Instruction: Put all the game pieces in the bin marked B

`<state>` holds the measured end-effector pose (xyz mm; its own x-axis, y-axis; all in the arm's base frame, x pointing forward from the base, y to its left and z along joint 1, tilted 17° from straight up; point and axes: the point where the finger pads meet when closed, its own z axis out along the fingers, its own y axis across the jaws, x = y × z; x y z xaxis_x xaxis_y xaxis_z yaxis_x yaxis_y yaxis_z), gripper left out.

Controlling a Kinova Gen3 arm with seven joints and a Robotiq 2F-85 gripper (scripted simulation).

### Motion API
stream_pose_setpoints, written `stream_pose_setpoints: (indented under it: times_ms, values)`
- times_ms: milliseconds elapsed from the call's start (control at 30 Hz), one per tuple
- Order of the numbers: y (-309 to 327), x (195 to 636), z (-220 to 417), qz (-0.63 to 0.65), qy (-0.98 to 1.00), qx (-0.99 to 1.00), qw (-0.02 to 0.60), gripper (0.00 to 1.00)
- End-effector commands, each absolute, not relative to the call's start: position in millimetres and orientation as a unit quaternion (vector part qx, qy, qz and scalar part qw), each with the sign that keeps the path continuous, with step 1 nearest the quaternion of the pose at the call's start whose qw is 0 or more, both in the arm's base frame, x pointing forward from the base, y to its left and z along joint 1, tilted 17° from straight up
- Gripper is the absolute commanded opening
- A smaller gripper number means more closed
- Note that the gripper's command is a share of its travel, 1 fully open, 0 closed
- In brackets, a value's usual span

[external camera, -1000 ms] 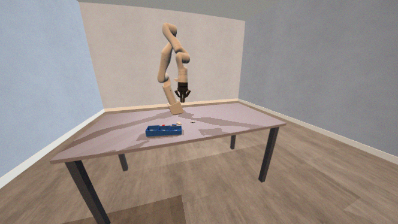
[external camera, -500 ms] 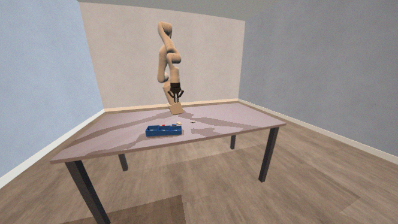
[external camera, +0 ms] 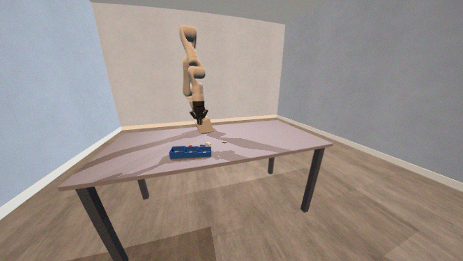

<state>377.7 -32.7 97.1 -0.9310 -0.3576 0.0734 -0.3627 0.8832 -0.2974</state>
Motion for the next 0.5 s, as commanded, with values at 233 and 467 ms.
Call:
stream_pose_setpoints:
  times_ms: [233, 467]
  values:
    - [-125.7, 395.3, 75.1, 0.139, -0.905, 0.399, 0.050, 0.09]
    - [-164.8, 405.6, 64.9, 0.128, -0.843, 0.518, 0.070, 0.09]
